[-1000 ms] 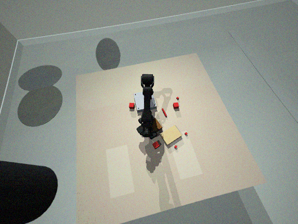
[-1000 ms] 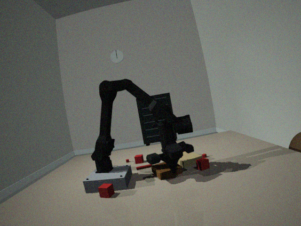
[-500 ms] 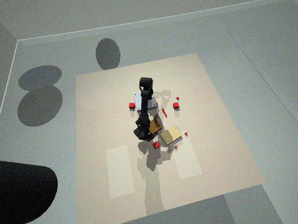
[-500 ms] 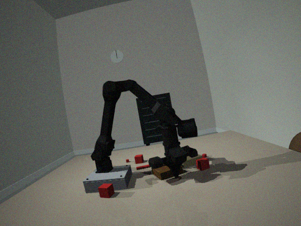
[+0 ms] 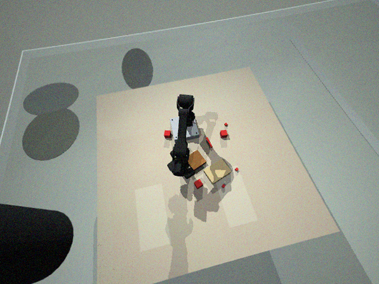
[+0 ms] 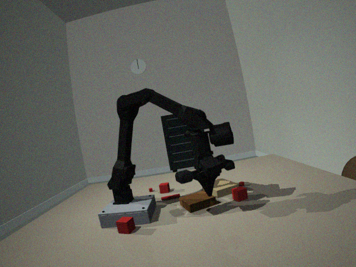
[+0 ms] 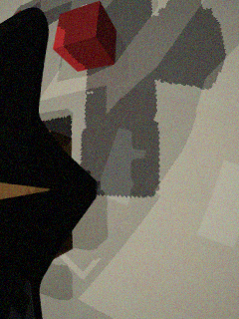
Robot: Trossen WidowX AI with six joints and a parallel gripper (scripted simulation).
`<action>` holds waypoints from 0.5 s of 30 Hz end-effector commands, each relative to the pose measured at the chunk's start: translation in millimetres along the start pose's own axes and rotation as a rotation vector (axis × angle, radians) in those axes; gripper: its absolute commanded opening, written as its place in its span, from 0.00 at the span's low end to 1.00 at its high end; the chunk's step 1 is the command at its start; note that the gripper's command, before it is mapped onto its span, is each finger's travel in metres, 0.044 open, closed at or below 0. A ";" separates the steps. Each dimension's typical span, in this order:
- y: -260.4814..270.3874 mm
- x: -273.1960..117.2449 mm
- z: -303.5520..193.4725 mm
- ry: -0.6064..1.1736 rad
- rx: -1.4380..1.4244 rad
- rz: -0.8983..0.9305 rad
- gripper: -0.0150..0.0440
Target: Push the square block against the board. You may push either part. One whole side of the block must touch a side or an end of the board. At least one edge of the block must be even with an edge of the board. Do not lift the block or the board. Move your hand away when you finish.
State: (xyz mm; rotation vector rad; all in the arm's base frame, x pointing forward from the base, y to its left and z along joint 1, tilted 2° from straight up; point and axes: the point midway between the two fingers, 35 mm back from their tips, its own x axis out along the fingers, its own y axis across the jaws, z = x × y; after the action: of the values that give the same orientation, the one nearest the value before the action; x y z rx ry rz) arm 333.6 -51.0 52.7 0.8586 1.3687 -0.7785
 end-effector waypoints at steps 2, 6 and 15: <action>-2.5 -5.0 -1.3 0.006 0.000 -0.015 0.25; -9.2 -5.4 -4.0 0.006 -0.005 -0.015 0.25; -42.5 7.4 -18.6 0.007 -0.029 -0.018 0.25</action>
State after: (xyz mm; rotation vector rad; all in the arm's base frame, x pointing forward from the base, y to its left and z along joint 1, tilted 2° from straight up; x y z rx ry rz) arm 292.0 -55.0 55.3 0.8378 1.3819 -0.7664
